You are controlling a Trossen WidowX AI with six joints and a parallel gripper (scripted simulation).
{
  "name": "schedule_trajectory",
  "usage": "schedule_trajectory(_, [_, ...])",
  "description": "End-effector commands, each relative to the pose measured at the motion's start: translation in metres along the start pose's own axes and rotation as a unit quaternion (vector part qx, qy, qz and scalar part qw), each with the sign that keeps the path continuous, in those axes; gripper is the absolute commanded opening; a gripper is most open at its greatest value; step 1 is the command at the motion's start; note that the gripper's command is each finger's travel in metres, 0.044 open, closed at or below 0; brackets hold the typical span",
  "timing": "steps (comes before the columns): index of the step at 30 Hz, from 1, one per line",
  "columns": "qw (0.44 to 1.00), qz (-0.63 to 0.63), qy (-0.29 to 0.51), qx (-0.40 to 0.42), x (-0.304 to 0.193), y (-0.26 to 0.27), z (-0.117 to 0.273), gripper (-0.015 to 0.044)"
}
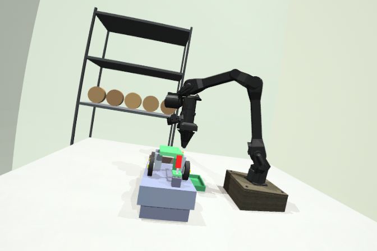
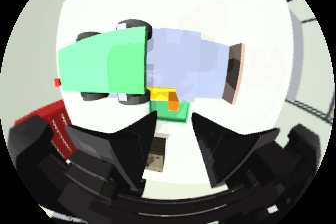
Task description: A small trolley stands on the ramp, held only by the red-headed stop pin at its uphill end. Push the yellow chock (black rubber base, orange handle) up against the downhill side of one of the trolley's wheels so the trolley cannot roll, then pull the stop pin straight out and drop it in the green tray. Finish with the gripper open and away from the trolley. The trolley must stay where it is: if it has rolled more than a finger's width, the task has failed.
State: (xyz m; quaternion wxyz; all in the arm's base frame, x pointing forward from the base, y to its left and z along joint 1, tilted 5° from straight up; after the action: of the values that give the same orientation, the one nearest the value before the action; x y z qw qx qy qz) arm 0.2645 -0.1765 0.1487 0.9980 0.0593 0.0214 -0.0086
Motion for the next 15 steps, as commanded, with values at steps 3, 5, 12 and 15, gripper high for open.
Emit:
schedule_trajectory(3, [1.000, 0.002, 0.001, -0.002, 0.000, 0.001, 0.000, 0.0269])
schedule_trajectory(5, [0.999, 0.019, 0.000, -0.027, 0.004, 0.006, 0.009, 0.0216])
schedule_trajectory(12, [0.998, -0.055, -0.018, -0.030, 0.020, 0.031, 0.019, 0.0190])
schedule_trajectory(15, [0.993, -0.110, -0.023, -0.020, 0.026, 0.042, 0.020, 0.0190])
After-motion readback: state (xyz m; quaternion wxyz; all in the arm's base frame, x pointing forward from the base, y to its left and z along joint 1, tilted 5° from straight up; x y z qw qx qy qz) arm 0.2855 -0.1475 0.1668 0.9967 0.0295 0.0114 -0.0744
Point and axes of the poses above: the point midway between the two fingers, 35 mm back from their tips, its own z axis back along the fingers, its own y axis across the jaws, x = y × z, the point moved 6 cm from there along z, back along the fingers, and after that the axes turned 10 degrees about z, right-handed, at the moved point
